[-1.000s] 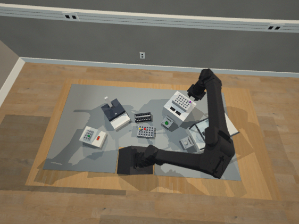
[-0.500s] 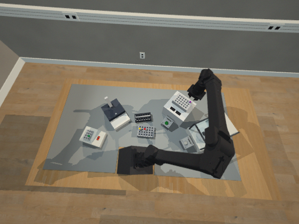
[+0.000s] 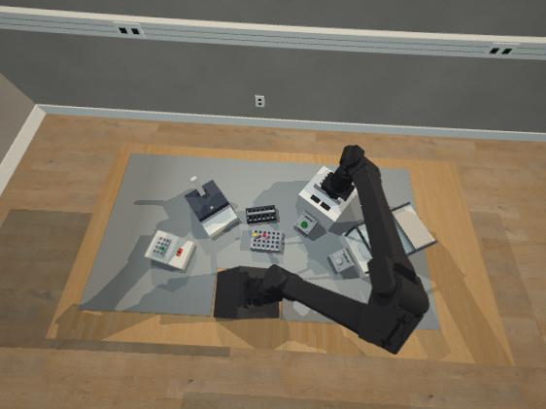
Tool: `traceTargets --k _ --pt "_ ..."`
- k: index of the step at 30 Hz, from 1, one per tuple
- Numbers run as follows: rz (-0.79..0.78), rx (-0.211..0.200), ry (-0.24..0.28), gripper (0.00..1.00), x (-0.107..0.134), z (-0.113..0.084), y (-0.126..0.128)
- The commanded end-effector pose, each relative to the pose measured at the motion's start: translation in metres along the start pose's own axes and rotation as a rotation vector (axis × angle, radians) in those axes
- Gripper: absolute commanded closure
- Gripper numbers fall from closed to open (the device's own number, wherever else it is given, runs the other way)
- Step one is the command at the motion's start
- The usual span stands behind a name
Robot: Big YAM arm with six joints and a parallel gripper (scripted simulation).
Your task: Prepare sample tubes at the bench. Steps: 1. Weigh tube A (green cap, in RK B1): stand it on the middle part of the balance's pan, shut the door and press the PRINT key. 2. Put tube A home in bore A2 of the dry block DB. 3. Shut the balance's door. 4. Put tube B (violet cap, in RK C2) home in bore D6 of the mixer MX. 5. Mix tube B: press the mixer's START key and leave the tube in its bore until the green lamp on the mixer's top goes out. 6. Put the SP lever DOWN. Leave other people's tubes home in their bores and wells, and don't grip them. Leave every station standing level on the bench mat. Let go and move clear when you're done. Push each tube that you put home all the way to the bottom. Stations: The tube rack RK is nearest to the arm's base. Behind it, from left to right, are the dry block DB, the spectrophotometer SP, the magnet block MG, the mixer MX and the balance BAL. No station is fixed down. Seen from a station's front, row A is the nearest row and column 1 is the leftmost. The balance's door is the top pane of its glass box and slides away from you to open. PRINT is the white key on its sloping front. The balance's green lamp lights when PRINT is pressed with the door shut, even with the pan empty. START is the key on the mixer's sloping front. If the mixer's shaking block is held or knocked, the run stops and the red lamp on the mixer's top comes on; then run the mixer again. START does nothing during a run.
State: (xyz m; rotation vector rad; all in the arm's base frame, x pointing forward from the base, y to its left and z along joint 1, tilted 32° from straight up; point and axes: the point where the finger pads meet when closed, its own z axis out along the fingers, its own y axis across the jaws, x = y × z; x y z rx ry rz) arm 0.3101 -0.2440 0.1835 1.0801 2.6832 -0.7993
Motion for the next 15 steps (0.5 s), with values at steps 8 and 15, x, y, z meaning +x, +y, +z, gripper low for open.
traceTargets --k 8,15 --pt "-0.016 -0.011 -0.032 1.00 0.072 0.022 0.024" --pt "-0.041 -0.010 -0.029 1.00 0.110 0.036 0.034"
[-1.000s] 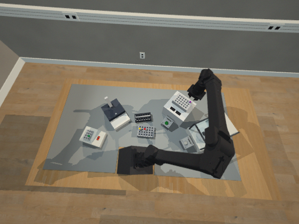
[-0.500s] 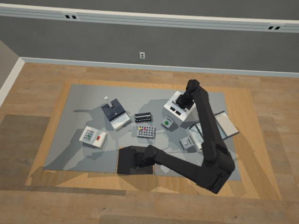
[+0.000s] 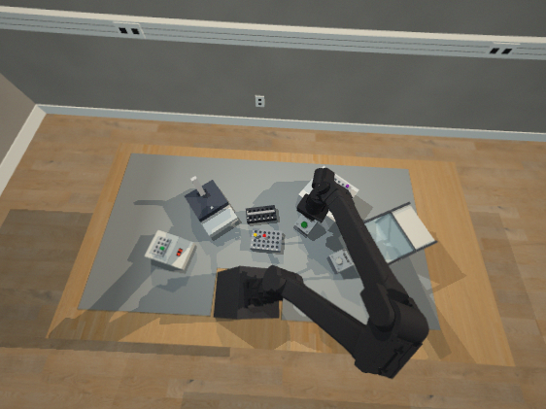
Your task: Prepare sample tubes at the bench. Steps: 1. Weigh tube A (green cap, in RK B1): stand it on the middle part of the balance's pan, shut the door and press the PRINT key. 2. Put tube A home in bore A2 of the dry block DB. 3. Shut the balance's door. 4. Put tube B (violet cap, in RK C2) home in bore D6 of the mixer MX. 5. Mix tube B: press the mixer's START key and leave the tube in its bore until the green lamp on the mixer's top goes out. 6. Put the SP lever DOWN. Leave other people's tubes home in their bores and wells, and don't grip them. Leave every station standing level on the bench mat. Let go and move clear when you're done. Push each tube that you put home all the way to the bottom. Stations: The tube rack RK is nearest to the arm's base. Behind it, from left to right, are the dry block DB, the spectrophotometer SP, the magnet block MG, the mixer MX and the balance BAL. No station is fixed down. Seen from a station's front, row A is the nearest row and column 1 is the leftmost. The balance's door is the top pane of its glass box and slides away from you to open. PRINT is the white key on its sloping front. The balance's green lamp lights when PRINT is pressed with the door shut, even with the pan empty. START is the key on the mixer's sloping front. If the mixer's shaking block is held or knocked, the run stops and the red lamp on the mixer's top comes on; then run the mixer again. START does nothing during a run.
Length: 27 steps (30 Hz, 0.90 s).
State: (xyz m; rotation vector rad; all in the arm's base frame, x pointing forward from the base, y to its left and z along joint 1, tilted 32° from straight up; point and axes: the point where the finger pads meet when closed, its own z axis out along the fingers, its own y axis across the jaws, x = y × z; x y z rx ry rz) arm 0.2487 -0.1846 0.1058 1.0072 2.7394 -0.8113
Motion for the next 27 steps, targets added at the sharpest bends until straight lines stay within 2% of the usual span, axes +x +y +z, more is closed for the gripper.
traceTargets --k 1,3,4,5,8,9,12,14,26,27 --pt "0.023 -0.013 -0.040 1.00 0.011 0.001 0.010" --pt "0.023 -0.014 -0.040 1.00 0.012 0.001 0.011" --pt "0.012 -0.007 -0.024 1.00 0.014 0.005 0.013" --pt "0.042 -0.016 -0.050 1.00 -0.008 -0.004 0.011" --pt "0.064 -0.017 -0.056 1.00 -0.011 -0.006 0.004" --pt "0.025 -0.011 -0.073 1.00 0.011 0.000 0.010" --pt "0.030 -0.005 -0.170 1.00 0.016 0.001 0.011" --pt "0.030 -0.005 -0.170 1.00 0.016 0.001 0.011" --pt "0.116 0.018 -0.557 1.00 0.036 0.003 0.013" --pt "0.116 0.018 -0.559 1.00 0.038 0.003 0.013"
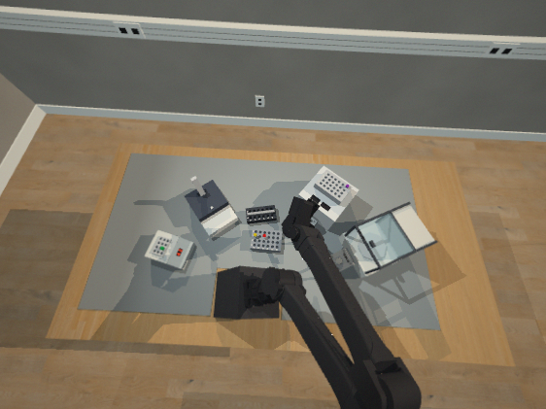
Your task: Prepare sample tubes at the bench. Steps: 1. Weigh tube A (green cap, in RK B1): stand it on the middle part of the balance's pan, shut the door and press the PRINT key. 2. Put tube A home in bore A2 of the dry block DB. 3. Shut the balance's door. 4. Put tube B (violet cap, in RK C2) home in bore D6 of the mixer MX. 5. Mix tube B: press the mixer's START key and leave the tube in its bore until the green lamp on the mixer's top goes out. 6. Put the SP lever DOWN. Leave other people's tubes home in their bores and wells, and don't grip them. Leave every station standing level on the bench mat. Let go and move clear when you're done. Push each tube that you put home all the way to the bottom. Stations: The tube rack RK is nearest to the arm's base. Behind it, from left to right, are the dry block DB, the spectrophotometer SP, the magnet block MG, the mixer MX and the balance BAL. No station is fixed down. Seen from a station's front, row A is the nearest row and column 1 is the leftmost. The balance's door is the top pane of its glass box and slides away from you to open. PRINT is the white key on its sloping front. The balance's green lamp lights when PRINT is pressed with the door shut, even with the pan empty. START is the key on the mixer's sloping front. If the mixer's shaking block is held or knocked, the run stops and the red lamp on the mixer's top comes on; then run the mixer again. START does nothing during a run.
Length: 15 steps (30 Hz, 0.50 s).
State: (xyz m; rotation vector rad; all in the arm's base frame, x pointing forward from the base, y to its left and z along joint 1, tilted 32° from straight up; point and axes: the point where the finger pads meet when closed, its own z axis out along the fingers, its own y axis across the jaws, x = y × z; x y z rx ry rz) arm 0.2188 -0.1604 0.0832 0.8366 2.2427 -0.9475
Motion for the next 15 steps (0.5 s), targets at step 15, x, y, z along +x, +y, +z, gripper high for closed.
traceTargets --k 15 --pt "0.006 -0.021 -0.054 1.00 0.018 -0.010 0.005"
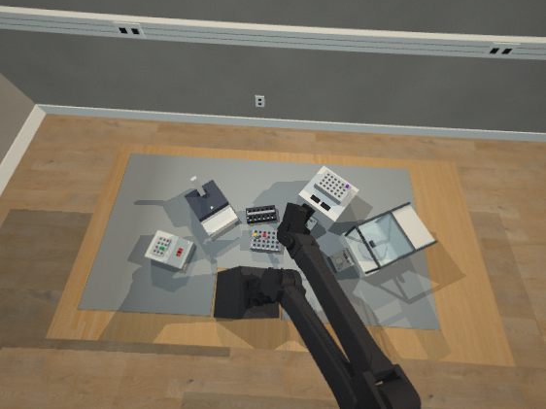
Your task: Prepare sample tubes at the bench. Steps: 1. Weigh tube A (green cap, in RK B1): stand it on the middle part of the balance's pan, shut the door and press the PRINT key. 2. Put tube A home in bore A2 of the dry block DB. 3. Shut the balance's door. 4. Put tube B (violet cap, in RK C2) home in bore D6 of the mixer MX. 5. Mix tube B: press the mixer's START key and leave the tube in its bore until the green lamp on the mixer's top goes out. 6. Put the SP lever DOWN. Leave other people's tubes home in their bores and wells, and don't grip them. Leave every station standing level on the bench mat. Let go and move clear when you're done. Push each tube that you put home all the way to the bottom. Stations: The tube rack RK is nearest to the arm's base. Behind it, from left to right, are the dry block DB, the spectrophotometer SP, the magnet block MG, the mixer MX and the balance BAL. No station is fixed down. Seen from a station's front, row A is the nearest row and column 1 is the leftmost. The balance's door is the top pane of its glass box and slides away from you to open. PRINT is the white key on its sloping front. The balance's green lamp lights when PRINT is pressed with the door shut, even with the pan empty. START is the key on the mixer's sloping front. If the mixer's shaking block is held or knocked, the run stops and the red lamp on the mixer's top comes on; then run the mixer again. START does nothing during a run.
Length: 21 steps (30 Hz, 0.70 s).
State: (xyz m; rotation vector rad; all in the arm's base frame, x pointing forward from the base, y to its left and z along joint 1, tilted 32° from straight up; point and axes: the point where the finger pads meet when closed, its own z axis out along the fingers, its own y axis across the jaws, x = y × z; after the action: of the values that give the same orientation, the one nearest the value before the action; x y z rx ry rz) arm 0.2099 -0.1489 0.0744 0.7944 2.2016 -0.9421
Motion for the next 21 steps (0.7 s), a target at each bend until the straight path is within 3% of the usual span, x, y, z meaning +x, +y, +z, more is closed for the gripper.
traceTargets --k 1,21 --pt "0.026 -0.012 -0.016 1.00 -0.0116 -0.0072 0.0033" --pt "0.025 -0.007 -0.012 1.00 -0.0116 -0.0047 0.0025"
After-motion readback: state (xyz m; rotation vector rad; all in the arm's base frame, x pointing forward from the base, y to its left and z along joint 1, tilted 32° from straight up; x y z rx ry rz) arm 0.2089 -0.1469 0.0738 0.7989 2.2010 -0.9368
